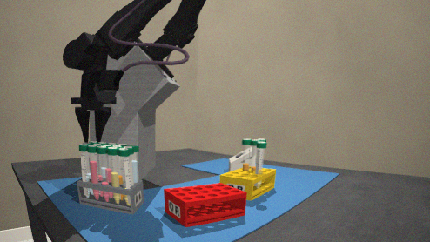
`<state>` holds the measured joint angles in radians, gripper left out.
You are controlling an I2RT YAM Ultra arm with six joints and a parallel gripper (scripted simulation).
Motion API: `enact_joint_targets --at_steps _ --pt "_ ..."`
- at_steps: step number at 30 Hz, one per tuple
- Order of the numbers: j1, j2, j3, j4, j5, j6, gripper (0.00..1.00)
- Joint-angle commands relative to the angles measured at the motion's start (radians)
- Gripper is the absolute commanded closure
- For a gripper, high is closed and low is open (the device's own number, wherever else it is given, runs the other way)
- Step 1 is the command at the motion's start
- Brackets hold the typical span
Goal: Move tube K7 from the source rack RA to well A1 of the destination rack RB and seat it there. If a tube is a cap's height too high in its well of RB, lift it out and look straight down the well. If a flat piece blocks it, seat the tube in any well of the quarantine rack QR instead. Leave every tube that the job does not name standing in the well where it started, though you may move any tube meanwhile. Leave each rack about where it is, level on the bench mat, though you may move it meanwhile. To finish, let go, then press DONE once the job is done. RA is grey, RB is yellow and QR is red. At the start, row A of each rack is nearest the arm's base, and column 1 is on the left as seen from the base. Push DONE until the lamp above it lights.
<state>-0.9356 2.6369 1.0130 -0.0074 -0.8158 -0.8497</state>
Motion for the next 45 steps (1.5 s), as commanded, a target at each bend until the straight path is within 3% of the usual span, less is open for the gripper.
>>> enact_joint_targets --at_steps 1,15,16,45 --pt "-0.005 0.015 -0.026 0.024 -0.014 0.018 0.7" --pt "-0.009 0.008 0.018 0.035 -0.014 0.028 0.7" --pt "-0.009 0.008 0.017 0.035 -0.014 0.028 1.0" --pt "-0.013 -0.017 0.011 0.004 -0.014 0.01 1.0"
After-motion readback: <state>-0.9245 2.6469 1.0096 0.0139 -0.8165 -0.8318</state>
